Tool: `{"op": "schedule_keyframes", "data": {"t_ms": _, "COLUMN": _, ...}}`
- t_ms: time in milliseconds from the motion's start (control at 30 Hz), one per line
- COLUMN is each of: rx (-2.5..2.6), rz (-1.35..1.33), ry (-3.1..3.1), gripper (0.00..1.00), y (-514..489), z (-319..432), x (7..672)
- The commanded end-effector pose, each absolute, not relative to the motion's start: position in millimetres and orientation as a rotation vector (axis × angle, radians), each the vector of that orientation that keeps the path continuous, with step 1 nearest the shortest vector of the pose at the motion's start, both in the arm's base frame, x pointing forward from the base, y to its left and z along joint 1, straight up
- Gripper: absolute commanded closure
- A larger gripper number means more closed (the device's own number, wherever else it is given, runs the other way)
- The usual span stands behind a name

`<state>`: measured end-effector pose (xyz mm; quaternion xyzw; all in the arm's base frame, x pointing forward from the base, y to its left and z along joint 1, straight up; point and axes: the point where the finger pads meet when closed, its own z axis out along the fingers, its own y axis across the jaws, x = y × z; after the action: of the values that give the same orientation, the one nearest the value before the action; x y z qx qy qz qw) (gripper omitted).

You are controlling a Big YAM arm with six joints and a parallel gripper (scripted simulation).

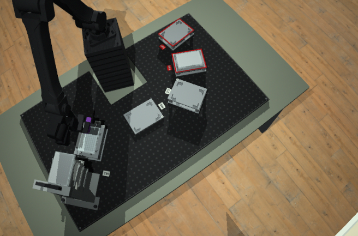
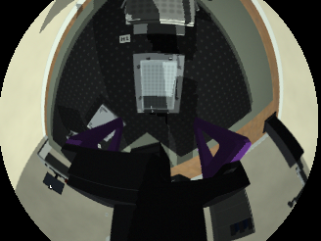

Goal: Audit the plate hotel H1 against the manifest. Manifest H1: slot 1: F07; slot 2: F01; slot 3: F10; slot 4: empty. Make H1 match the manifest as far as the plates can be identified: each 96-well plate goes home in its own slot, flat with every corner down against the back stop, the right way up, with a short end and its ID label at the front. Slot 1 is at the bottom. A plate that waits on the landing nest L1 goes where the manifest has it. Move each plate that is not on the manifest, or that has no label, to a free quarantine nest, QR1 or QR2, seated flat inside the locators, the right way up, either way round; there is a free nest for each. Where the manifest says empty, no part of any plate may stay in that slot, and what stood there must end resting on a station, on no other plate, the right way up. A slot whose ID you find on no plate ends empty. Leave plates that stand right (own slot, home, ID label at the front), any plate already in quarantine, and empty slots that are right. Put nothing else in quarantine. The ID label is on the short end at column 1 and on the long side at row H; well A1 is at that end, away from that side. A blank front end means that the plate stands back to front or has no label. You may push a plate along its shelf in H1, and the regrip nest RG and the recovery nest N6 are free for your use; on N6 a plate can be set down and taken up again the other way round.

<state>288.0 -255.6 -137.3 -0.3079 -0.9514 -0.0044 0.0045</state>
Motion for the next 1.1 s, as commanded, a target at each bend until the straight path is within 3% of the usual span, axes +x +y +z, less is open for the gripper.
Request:
{"op": "schedule_keyframes", "data": {"t_ms": 0, "rx": -1.003, "rz": 0.018, "ry": -3.016, "gripper": 0.0, "y": -270.6, "z": -140.9, "x": 307.1}}
{"op": "schedule_keyframes", "data": {"t_ms": 767, "rx": -0.996, "rz": 0.012, "ry": -3.01, "gripper": 0.0, "y": -265.7, "z": -214.0, "x": 303.8}}
{"op": "schedule_keyframes", "data": {"t_ms": 1067, "rx": -1.003, "rz": 0.025, "ry": -3.029, "gripper": 0.0, "y": -269.8, "z": -201.0, "x": 308.3}}
